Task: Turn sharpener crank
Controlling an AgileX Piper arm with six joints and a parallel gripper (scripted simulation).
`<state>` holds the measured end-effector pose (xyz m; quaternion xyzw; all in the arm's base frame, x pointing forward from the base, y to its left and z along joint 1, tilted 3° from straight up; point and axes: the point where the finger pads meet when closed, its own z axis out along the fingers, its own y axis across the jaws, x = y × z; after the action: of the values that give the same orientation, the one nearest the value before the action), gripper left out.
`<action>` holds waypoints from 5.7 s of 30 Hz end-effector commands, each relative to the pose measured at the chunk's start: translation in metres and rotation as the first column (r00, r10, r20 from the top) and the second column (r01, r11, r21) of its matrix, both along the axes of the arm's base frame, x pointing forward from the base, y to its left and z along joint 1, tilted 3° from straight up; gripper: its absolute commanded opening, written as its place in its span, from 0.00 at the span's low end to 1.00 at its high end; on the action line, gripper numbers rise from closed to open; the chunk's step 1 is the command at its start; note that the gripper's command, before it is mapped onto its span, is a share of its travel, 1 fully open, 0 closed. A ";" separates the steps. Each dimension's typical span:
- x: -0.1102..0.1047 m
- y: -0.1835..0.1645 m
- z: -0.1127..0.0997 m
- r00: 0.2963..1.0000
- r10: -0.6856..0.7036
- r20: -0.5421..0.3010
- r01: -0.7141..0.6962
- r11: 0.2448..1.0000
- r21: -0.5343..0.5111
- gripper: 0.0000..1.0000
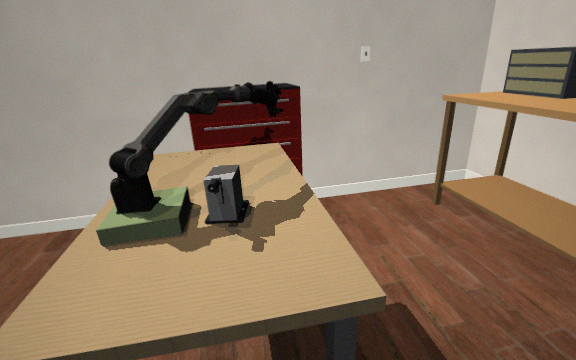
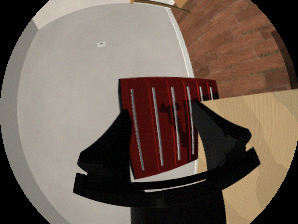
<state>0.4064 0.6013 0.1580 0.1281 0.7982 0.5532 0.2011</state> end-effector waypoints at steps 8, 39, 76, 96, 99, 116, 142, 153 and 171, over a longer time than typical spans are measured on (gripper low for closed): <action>0.000 0.000 0.002 1.000 0.000 0.002 0.000 1.000 0.002 1.00; 0.052 -0.070 0.025 0.991 -0.126 -0.042 0.122 0.989 -0.082 0.69; 0.114 -0.221 0.044 0.943 -0.316 -0.107 0.289 0.934 -0.209 0.69; 0.123 -0.310 0.051 0.884 -0.442 -0.153 0.387 0.875 -0.292 0.69; 0.124 -0.325 0.052 0.884 -0.442 -0.153 0.387 0.875 -0.292 0.69; 0.114 -0.399 0.054 0.801 -0.563 -0.202 0.469 0.801 -0.373 0.69; 0.078 -0.502 0.053 0.698 -0.672 -0.247 0.533 0.719 -0.446 0.69; 0.055 -0.541 0.051 0.638 -0.721 -0.271 0.558 0.675 -0.482 0.69; 0.004 -0.601 0.043 0.502 -0.805 -0.316 0.594 0.587 -0.550 0.69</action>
<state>0.4134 0.0021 0.2011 0.5556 0.7825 0.1977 0.1997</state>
